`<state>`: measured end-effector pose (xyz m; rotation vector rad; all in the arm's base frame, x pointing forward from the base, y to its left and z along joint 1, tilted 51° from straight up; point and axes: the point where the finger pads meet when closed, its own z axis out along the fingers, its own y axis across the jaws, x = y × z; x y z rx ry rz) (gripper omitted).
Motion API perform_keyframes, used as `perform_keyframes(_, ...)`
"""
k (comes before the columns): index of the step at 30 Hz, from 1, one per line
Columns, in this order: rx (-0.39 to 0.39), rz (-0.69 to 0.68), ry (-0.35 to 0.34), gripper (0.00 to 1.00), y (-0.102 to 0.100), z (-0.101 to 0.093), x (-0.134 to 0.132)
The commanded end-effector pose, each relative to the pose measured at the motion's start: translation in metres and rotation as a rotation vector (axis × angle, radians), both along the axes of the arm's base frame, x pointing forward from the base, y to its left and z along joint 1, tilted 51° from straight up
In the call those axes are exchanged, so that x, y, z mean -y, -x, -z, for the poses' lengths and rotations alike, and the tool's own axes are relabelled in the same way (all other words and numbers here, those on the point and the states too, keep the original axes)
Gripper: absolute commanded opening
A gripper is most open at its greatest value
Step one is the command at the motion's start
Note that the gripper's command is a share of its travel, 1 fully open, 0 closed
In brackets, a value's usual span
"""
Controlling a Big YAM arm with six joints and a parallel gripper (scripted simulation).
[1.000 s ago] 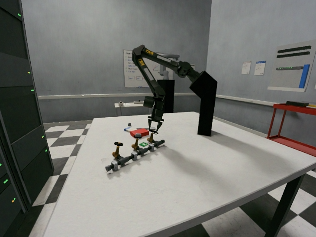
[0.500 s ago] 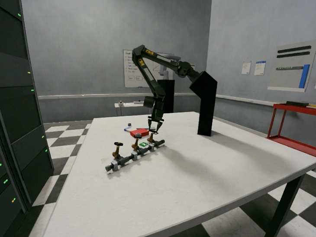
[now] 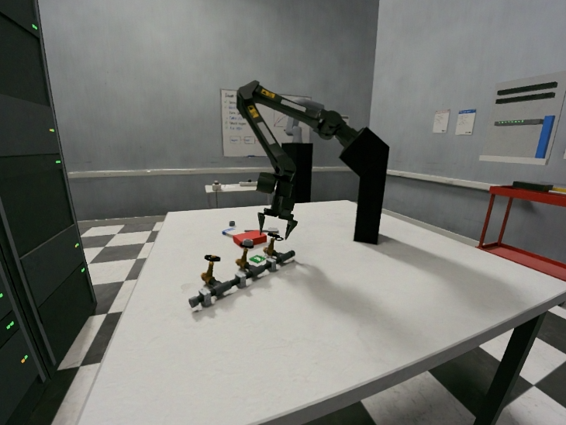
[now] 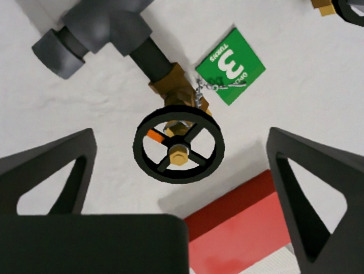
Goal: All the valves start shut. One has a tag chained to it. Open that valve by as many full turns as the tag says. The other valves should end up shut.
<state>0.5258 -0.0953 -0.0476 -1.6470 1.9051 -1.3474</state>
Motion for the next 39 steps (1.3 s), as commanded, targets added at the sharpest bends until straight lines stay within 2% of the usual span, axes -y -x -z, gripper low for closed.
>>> perform_keyframes(1, -0.017, -0.011, 0.023, 1.00, 0.0042, 0.0032, 0.0047)
perform_keyframes(20, -0.016, -0.010, 0.021, 1.00, 0.0042, 0.0032, 0.0047)
perform_keyframes(27, 0.037, 0.051, -0.062, 1.00, 0.0041, 0.0032, 0.0047)
perform_keyframes(29, 0.037, 0.051, -0.062, 1.00, 0.0041, 0.0032, 0.0047)
perform_keyframes(34, 0.120, 0.149, -0.195, 1.00, 0.0044, 0.0035, 0.0047)
perform_keyframes(39, 0.244, 0.306, -0.405, 1.00, 0.0058, 0.0053, 0.0048)
